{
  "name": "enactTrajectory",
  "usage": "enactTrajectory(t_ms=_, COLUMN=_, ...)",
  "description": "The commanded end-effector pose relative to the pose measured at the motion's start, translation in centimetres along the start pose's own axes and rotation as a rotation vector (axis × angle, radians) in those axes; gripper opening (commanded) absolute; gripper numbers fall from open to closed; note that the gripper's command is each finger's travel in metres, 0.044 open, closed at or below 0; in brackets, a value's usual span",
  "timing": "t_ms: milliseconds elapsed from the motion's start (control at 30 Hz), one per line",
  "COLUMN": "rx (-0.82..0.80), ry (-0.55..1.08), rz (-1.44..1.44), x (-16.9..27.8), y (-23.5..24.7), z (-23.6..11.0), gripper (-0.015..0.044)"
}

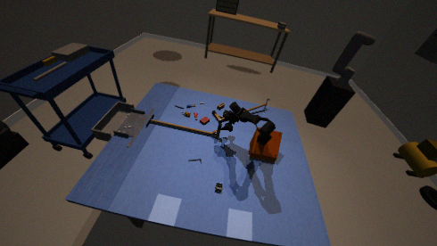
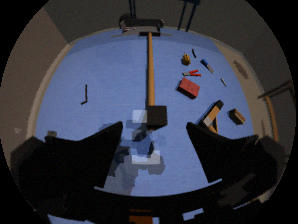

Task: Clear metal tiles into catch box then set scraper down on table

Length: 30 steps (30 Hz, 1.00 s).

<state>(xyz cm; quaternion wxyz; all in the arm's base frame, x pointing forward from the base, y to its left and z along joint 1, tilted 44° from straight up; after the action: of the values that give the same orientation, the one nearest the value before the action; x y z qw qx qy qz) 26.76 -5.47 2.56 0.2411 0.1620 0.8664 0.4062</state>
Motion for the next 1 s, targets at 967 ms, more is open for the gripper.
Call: enactTrajectory(t_ms=967, rx=0.01, ry=0.013, rz=-0.01, x=-0.6, y=0.0, z=-3.0, gripper=0.044)
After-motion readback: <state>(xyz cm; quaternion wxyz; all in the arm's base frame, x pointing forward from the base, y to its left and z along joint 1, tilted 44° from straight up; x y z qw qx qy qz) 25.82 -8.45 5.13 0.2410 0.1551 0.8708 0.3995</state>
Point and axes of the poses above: the point midway between the two fingers, 35 mm back from their tips, its own z axis out along the fingers, its own y axis across the jaws, x = y × z, the point moved 7 cm from there along -z, back along the fingers, and after that the axes turned 13 degrees about z, right-handed, at the moved point
